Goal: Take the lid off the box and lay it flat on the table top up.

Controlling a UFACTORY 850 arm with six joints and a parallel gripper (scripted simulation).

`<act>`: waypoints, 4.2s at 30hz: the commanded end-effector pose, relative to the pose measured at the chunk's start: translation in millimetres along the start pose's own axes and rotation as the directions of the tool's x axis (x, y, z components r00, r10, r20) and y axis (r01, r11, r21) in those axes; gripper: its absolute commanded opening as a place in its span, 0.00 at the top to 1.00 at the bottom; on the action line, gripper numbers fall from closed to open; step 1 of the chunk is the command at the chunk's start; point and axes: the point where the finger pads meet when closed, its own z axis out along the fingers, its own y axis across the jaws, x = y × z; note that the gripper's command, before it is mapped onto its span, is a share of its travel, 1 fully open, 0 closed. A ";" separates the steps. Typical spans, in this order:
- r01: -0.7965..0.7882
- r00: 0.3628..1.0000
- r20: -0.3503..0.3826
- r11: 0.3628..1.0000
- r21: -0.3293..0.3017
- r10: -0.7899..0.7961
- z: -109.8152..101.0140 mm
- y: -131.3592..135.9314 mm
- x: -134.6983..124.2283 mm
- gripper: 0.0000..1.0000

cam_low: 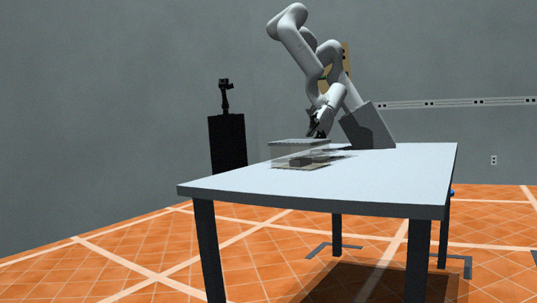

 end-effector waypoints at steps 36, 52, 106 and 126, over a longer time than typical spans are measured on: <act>0.000 1.000 0.000 1.000 0.001 0.000 5.7 -1.5 -0.3 0.52; 0.000 1.000 0.000 1.000 0.001 0.000 5.7 -1.6 -0.3 0.68; 0.000 1.000 0.000 1.000 0.001 0.000 4.6 -1.6 -0.3 0.68; 0.000 1.000 0.000 1.000 0.001 0.000 4.6 -1.6 -0.3 1.00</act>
